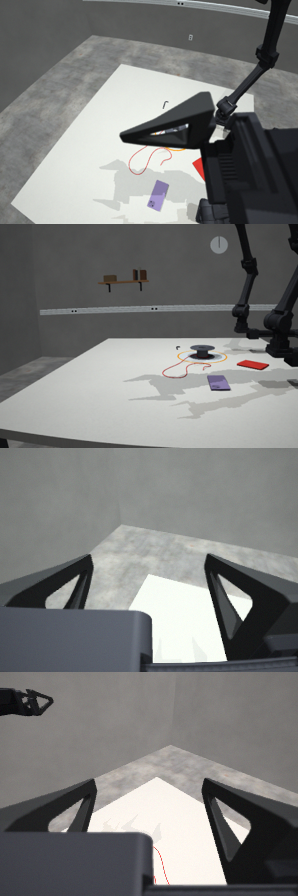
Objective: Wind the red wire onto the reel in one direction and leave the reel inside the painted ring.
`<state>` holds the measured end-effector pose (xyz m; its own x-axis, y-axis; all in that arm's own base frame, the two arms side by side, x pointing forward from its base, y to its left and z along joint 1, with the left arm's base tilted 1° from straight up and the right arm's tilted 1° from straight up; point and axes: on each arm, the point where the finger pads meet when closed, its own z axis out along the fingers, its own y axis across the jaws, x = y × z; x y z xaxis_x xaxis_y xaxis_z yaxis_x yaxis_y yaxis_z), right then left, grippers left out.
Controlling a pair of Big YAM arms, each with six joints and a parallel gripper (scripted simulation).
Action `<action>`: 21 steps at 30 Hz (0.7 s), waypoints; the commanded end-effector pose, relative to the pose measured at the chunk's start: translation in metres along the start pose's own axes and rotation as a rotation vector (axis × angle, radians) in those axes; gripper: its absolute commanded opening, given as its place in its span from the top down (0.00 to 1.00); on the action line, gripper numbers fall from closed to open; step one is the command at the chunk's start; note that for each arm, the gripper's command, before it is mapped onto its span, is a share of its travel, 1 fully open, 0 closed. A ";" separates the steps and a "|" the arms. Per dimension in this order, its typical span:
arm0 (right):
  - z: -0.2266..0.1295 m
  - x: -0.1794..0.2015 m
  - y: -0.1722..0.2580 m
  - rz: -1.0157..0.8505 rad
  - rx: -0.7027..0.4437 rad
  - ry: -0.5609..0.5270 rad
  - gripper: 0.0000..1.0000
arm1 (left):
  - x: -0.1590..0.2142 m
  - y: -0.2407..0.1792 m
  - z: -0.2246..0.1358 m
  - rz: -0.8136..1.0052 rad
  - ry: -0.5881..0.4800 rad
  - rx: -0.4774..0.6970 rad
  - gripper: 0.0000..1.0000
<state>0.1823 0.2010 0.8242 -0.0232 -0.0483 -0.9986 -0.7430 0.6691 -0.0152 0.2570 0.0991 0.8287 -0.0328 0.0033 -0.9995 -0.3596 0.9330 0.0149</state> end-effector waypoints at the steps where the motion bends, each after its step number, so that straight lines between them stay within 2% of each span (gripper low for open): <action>1: -0.013 -0.017 -0.001 0.015 0.003 -0.051 0.00 | -0.013 0.001 -0.017 -0.015 -0.029 -0.004 0.00; 16: -0.014 -0.017 -0.017 0.017 0.066 -0.051 0.00 | -0.012 0.024 -0.018 -0.016 -0.029 -0.093 0.00; 21: -0.016 -0.016 -0.034 0.019 0.133 -0.050 0.00 | -0.012 0.049 -0.022 -0.018 -0.028 -0.190 0.00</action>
<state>0.1994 0.1840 0.8242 -0.0291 -0.0442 -0.9986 -0.6767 0.7362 -0.0129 0.2416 0.1325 0.8284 -0.0322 -0.0044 -0.9995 -0.4880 0.8728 0.0119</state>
